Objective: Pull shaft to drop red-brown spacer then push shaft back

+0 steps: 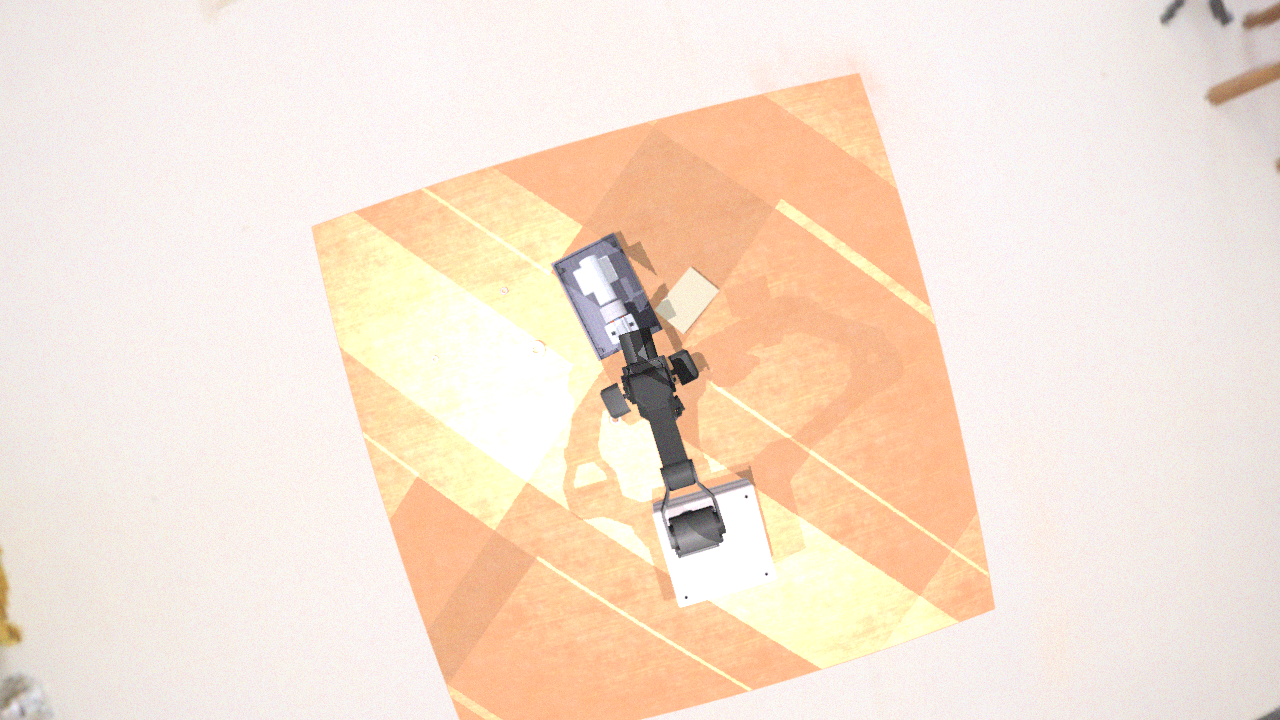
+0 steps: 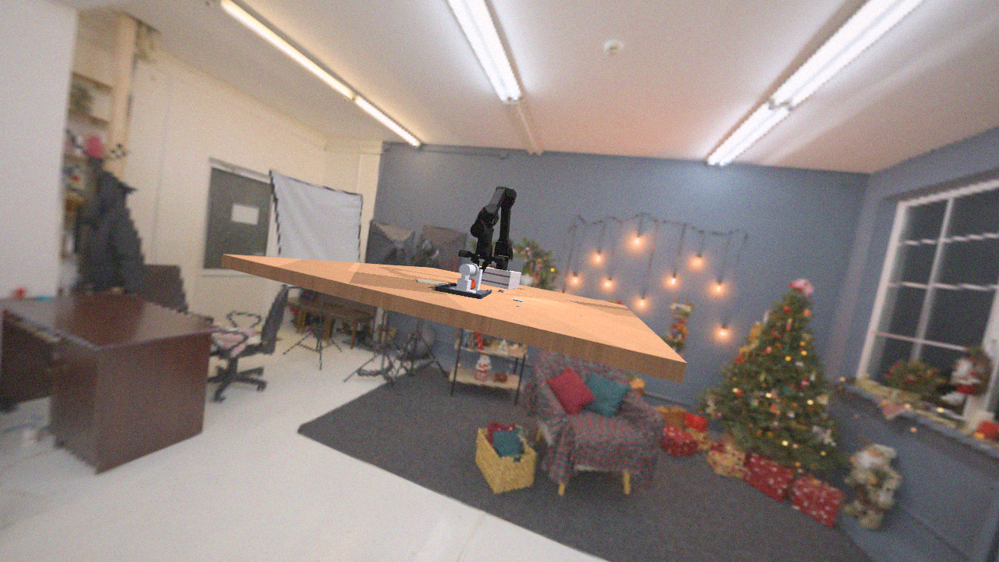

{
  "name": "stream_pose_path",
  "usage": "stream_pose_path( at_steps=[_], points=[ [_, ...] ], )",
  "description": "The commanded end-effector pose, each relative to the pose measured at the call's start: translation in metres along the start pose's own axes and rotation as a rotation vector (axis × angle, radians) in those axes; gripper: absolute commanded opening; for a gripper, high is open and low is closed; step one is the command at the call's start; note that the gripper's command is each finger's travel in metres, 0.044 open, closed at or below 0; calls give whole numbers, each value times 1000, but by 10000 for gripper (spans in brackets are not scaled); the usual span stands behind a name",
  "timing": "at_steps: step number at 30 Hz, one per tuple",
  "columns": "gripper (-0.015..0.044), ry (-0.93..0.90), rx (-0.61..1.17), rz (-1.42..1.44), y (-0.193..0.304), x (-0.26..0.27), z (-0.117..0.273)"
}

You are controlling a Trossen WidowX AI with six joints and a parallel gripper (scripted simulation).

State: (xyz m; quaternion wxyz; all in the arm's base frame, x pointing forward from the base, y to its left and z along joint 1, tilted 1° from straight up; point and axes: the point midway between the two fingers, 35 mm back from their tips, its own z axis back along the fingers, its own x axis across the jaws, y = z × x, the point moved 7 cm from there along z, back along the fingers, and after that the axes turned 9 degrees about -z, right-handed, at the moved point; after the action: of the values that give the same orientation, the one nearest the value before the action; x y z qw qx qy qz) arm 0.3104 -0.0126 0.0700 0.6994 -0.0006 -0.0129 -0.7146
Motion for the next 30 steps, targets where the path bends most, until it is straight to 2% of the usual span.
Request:
stream_pose_path(
  at_steps=[1, 30],
  points=[
    [0, 0, 9, 1, 4, 0, 2],
    [0, 1, 10, 1, 12, -2, 2]
  ],
)
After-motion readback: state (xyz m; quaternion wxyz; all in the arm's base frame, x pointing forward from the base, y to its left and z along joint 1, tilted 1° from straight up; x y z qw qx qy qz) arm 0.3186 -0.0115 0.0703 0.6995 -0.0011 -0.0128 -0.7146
